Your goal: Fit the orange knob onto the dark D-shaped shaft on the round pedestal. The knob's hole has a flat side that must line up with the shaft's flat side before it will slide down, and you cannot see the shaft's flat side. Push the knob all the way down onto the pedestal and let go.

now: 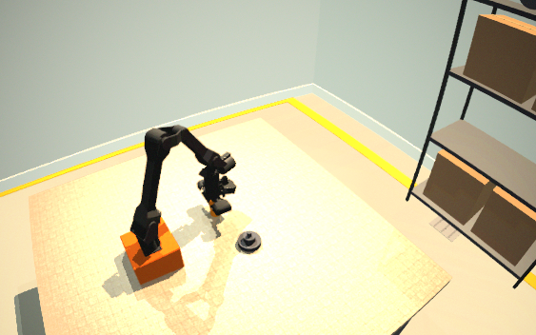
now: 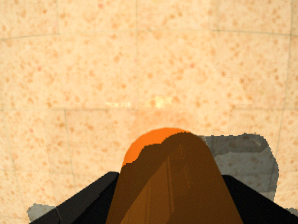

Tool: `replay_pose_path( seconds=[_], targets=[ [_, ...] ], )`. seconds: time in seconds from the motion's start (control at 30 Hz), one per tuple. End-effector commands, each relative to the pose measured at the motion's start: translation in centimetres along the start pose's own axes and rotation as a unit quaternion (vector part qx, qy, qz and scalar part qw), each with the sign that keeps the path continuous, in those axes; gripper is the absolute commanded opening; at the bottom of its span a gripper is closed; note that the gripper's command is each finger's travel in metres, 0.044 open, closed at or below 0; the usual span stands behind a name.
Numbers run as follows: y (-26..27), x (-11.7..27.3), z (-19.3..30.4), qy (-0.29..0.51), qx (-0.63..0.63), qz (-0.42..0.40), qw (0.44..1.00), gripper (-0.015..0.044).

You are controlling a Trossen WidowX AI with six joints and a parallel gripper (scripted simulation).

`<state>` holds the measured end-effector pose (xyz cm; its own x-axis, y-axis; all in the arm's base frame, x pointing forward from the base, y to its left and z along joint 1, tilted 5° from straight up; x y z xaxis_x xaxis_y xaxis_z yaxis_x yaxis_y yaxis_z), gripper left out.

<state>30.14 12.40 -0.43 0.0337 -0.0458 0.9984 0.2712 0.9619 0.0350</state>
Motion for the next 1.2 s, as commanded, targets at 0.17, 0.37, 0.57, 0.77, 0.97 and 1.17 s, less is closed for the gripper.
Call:
replay_pose_path(
  seconds=[0.17,0.37,0.57,0.77,0.97,1.17],
  targets=[
    [0.6,4.8,-1.1,-0.013,-0.004,-0.006,1.0,0.0],
    [0.7,9.4,-0.8,-0.004,0.0,-0.003,1.0,0.0],
    [0.4,13.5,0.1,0.005,0.004,-0.001,1.0,0.0],
    [0.2,13.6,-0.1,0.005,0.004,-0.001,1.0,0.0],
    [-1.1,13.1,-1.3,0.004,0.004,0.0,1.0,0.0],
    [-2.5,12.7,-2.5,0.003,0.004,0.001,1.0,0.0]
  ],
)
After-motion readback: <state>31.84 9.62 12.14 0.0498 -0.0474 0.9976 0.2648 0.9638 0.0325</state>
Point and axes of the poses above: the point midway between the two fingers, 35 mm back from their tips, its own x axis back along the fingers, its own y axis across the jaws, z = x × y, the point moved 5 cm from there along x, back along the fingers, and after that the axes turned 15 degrees about -x, right-handed, at the moved point
